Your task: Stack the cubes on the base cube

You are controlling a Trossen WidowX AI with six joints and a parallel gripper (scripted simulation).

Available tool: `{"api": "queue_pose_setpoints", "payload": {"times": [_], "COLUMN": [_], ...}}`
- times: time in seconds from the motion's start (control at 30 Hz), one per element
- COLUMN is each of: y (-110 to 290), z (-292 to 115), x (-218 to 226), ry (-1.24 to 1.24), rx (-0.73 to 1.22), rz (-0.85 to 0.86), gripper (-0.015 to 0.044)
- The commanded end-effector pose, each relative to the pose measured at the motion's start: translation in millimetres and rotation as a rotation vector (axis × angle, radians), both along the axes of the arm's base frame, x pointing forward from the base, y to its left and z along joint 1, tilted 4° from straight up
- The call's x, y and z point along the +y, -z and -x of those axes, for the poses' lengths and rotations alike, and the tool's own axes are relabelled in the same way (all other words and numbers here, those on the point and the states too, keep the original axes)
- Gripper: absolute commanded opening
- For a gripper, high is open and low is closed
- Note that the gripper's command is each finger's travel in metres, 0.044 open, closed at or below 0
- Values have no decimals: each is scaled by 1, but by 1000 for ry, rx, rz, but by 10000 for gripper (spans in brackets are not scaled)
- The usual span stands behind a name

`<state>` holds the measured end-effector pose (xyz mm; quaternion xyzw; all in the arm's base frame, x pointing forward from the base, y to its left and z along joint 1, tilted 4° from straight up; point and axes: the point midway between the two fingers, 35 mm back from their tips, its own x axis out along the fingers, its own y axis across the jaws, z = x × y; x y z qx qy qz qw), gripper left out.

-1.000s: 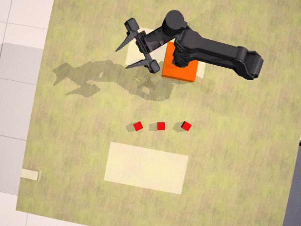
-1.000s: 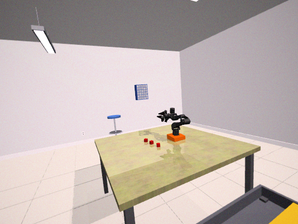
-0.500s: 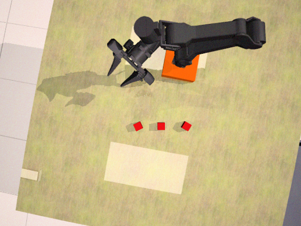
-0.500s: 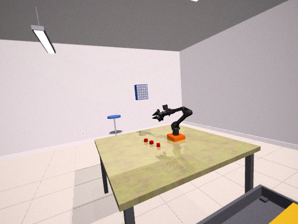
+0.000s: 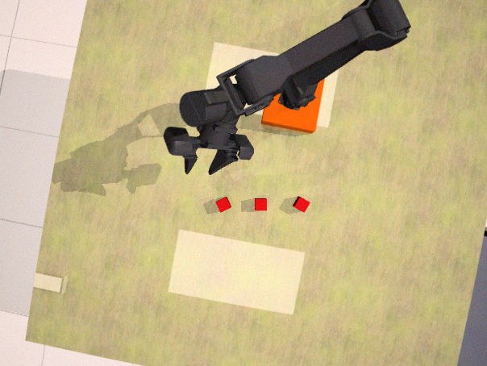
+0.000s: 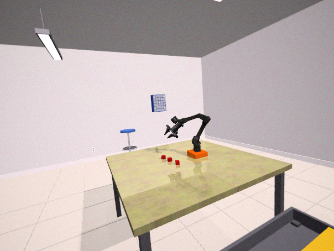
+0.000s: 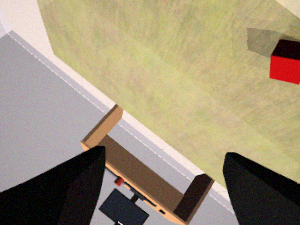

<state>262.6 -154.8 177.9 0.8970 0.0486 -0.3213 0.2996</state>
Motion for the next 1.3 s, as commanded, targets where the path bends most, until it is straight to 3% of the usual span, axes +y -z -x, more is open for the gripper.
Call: {"api": "queue_pose_setpoints", "payload": {"times": [0.0,0.37,0.77,1.13,1.27], "y": [12,39,61,64,94], "z": [-20,-49,-54,-53,-55], "x": [22,87,165,170,172], "ry": [-169,-645,-1251,-1288,-1288], "rx": [146,466,774,790,790], "rz": [52,219,451,465,465], "gripper": [265,265,265,265,265]}}
